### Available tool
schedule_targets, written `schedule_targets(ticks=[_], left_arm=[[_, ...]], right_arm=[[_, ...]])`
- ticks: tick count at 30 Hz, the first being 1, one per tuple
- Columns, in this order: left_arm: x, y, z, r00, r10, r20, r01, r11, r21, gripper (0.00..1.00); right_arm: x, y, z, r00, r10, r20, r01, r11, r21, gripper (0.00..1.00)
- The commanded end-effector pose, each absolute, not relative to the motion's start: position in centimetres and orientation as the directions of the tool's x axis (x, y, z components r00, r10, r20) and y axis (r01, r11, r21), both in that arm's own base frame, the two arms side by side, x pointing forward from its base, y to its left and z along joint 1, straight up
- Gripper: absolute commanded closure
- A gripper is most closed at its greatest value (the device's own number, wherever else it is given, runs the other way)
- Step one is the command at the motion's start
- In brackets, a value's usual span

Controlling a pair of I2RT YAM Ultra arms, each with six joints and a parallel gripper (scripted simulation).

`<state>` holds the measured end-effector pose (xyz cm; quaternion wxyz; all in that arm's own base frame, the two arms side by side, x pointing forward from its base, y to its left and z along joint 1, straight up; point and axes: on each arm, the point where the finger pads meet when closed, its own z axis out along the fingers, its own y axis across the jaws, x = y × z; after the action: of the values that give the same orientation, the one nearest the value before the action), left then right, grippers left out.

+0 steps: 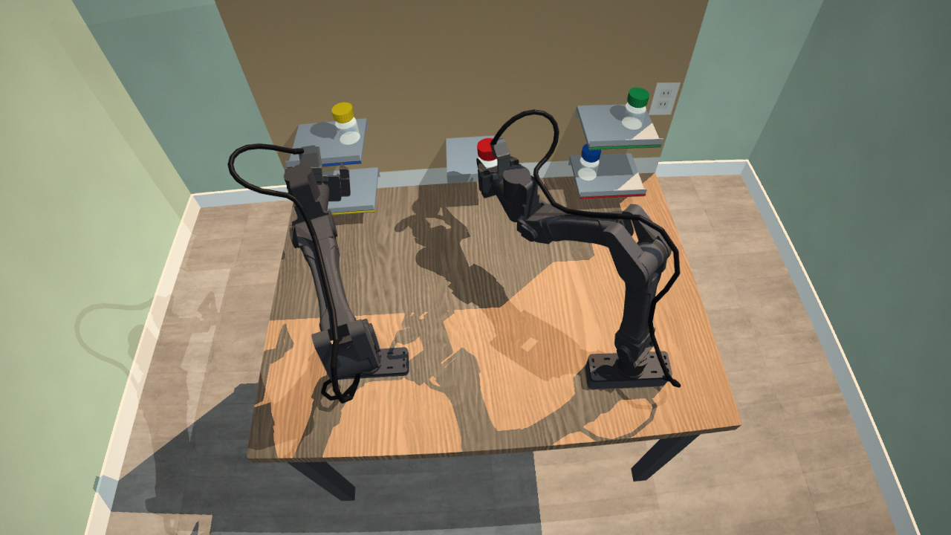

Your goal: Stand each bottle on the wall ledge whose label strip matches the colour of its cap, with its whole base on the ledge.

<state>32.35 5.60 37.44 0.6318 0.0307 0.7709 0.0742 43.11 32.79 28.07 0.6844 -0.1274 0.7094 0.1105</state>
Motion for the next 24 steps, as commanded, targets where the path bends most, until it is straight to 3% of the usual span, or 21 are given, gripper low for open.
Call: schedule_targets(ticks=[1, 8, 12, 24], left_arm=[[32.4, 4.9, 39.7, -0.229, 0.130, -0.965, -0.052, 0.988, 0.146, 0.00], [32.5, 3.3, 43.4, -0.195, 0.144, -0.970, -0.026, 0.988, 0.151, 0.00], [32.5, 3.1, 43.9, -0.189, 0.145, -0.971, -0.022, 0.988, 0.152, 0.00], [32.6, 2.8, 44.9, -0.162, 0.153, -0.975, -0.013, 0.987, 0.157, 0.00]], right_arm=[[42.9, 30.2, 31.2, 0.059, 0.042, -0.997, -0.372, 0.928, 0.017, 0.48], [42.1, 21.1, 26.7, 0.074, 0.012, -0.997, -0.463, 0.886, -0.023, 0.48], [42.4, 18.4, 25.7, 0.071, 0.004, -0.997, -0.459, 0.888, -0.029, 0.48], [44.4, 1.3, 19.0, 0.028, -0.052, -0.998, -0.371, 0.927, -0.059, 0.48]])
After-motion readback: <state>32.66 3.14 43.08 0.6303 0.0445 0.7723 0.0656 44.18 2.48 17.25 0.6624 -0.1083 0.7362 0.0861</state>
